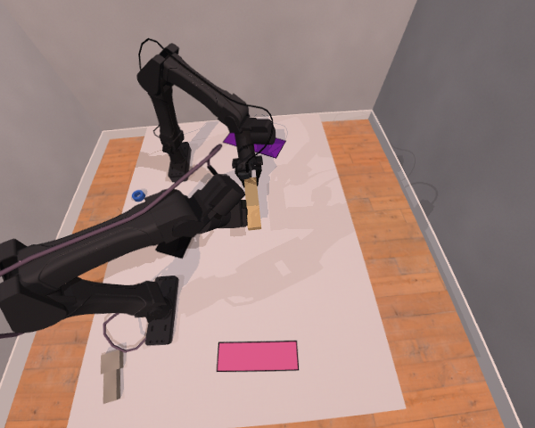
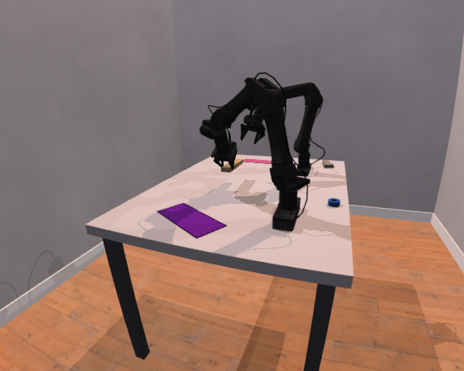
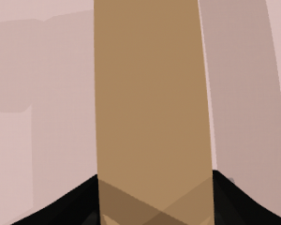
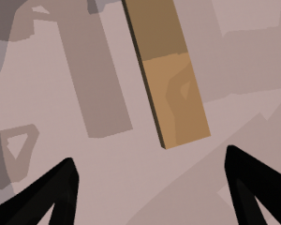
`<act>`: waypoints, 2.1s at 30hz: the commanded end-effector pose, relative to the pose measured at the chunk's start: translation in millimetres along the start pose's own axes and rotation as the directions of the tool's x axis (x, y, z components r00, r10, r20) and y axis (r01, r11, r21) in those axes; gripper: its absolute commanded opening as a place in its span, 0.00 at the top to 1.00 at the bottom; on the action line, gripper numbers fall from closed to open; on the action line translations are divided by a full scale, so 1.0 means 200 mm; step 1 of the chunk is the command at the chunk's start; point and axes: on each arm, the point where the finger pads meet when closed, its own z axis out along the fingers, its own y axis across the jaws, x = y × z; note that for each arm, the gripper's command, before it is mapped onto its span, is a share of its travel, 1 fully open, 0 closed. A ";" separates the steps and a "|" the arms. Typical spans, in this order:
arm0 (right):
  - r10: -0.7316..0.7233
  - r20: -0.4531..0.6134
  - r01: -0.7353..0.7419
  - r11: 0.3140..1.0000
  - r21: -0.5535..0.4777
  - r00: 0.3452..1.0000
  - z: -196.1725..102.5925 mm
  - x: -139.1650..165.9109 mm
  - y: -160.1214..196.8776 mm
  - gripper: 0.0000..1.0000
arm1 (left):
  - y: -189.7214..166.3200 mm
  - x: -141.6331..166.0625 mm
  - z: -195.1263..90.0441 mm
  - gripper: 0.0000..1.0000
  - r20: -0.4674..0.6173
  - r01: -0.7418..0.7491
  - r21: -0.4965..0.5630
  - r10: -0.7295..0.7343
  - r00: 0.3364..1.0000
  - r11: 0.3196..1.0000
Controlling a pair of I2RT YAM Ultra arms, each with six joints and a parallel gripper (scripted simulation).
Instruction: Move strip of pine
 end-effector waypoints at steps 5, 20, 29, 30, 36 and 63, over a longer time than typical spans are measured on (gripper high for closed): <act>-0.091 -0.033 0.082 0.975 -0.208 0.995 0.21 0.07 -0.14 0.23 | 0.01 -0.06 -0.03 0.60 0.039 -0.010 -0.006 0.010 0.999 1.000; -0.074 -0.053 0.059 0.967 -0.247 0.996 0.33 0.15 -0.24 0.23 | 0.01 -0.06 -0.03 0.60 0.039 -0.010 -0.006 0.010 0.999 1.000; -0.078 -0.049 0.064 0.968 -0.241 0.996 0.32 0.14 -0.24 0.23 | 0.01 -0.06 -0.03 0.60 0.039 -0.010 -0.006 0.010 0.999 1.000; -0.079 -0.053 0.063 0.966 -0.252 0.996 0.33 0.15 -0.22 0.23 | 0.01 -0.06 -0.03 0.60 0.039 -0.010 -0.006 0.010 0.999 1.000; -0.079 -0.053 0.063 0.966 -0.252 0.996 0.33 0.15 -0.22 0.23 | 0.01 -0.06 -0.03 0.60 0.039 -0.010 -0.006 0.010 0.999 1.000; -0.074 -0.056 0.057 0.964 -0.260 0.996 0.52 0.15 -0.14 0.23 | 0.01 -0.06 -0.03 0.60 0.039 -0.010 -0.006 0.010 0.999 1.000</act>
